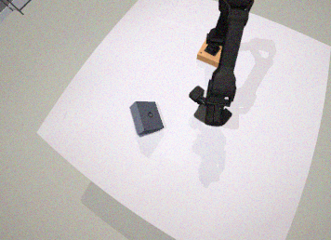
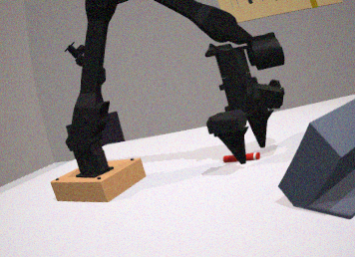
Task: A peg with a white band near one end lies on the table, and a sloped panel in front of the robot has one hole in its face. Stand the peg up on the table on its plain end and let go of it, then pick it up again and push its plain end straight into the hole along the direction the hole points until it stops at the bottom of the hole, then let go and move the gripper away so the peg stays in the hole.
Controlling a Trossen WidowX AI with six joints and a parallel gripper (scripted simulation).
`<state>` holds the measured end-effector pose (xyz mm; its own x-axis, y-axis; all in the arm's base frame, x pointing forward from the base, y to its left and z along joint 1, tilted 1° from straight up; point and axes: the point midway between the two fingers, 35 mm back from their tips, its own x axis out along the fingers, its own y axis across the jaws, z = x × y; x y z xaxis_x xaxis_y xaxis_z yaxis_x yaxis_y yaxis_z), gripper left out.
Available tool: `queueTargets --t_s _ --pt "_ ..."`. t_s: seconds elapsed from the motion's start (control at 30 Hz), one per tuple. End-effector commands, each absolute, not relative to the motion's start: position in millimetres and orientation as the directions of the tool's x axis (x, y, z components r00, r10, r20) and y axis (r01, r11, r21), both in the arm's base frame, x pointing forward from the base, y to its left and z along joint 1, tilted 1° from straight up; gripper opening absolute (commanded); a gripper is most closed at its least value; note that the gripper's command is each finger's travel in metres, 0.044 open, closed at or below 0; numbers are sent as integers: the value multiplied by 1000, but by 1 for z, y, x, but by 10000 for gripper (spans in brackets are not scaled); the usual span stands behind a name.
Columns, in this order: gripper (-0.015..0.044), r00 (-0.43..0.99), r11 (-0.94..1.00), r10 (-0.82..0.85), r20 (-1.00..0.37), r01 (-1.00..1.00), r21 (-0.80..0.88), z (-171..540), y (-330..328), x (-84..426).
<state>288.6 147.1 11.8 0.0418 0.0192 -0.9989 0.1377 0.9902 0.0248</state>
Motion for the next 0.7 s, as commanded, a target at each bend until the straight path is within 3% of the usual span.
queueTargets --t_s 0.0,0.37,0.67 --pt "414 41 990 16 -999 142 21 8 146 288" --pt "125 41 990 16 -999 142 21 8 146 288" --pt "110 41 990 16 -999 142 21 8 146 288"
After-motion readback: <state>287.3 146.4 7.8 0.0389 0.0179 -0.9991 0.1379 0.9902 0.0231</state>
